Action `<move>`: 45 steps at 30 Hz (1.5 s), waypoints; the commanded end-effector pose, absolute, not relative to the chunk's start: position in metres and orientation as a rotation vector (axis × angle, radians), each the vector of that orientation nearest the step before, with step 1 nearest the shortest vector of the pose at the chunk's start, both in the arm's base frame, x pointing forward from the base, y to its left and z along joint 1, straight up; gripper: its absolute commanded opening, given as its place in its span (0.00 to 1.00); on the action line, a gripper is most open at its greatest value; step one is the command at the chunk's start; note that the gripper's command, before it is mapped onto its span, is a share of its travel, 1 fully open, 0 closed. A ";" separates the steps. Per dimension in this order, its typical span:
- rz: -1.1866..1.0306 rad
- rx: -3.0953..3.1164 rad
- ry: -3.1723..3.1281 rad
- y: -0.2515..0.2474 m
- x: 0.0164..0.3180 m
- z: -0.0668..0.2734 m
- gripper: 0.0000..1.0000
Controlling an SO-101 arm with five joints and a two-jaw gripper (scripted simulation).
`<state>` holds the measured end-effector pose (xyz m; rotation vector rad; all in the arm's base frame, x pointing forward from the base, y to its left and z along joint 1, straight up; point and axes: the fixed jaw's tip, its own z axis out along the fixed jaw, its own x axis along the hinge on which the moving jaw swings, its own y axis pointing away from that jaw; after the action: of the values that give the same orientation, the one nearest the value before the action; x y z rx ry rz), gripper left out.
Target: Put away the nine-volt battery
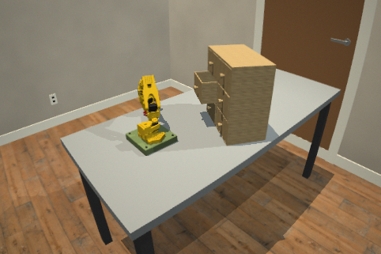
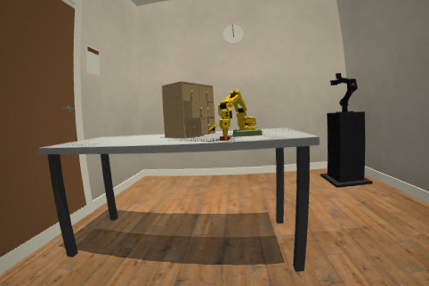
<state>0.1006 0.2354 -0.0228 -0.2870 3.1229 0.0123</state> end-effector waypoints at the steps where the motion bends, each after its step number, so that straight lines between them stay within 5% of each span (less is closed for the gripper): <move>1: 0.002 -0.293 3.127 0.234 0.099 -0.025 0.30; 33: 0.002 -0.293 3.127 0.235 0.100 -0.023 0.30; 45: 0.002 -0.293 3.127 0.235 0.100 -0.023 0.22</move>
<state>0.1010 0.2361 -0.0218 -0.2867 3.1211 0.0164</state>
